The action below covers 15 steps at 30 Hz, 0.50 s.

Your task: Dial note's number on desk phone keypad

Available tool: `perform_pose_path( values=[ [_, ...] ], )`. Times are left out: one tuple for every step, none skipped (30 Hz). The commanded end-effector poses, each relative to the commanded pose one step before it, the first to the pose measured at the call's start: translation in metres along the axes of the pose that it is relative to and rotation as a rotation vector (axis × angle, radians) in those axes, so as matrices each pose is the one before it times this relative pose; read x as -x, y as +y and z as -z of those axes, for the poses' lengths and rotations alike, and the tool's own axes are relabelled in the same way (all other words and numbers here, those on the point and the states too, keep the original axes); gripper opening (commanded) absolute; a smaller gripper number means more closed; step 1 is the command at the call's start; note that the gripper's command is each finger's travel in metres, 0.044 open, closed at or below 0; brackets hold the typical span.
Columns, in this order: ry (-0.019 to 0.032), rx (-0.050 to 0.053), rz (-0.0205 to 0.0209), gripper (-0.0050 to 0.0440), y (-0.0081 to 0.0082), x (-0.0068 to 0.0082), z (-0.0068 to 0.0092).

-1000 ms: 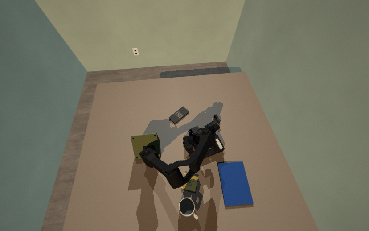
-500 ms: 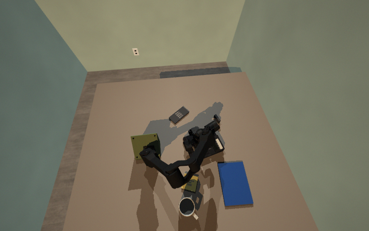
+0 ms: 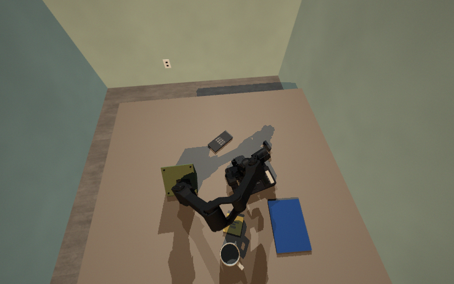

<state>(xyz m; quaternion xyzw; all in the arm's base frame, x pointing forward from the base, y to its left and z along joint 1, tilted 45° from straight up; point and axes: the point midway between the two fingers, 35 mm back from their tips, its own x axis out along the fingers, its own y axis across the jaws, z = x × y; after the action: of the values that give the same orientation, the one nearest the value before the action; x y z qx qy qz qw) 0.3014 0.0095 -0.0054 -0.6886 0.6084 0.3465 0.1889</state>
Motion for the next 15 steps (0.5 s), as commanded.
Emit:
perform_pose_path(
  values=[
    [-0.00025,-0.0018,0.00543,-0.005,-0.00128,0.01723,-0.00038],
    [0.0,0.0,0.0,-0.005,0.0,0.0,0.0],
    [0.0,0.0,0.0,-0.005,0.0,0.0,0.0],
    [0.00022,-0.0001,-0.00009,-0.005,0.00022,0.00673,0.00006],
    [0.00013,0.0,-0.00005,-0.005,0.00012,0.00252,0.00004],
    [0.0,0.0,0.0,-0.005,0.0,0.0,0.0],
    [0.0,0.0,0.0,-0.005,0.0,0.0,0.0],
    [0.0,0.0,0.0,-0.005,0.0,0.0,0.0],
    [0.0,0.0,0.0,-0.005,0.0,0.0,0.0],
    [0.00116,0.0018,-0.00065,-0.005,-0.00028,0.00093,0.00001],
    [0.00117,0.0018,-0.00065,-0.005,-0.00027,0.00094,0.00002],
    [0.00115,0.0018,-0.00064,-0.005,0.00024,-0.00094,-0.00009],
    [0.00115,0.0018,-0.00064,-0.005,0.00024,-0.00094,-0.00009],
    [-0.00061,-0.0009,0.00032,-0.005,-0.00002,-0.00126,0.00001],
    [-0.00178,-0.0027,0.00097,-0.005,-0.00002,-0.00376,0.00003]
  ],
)
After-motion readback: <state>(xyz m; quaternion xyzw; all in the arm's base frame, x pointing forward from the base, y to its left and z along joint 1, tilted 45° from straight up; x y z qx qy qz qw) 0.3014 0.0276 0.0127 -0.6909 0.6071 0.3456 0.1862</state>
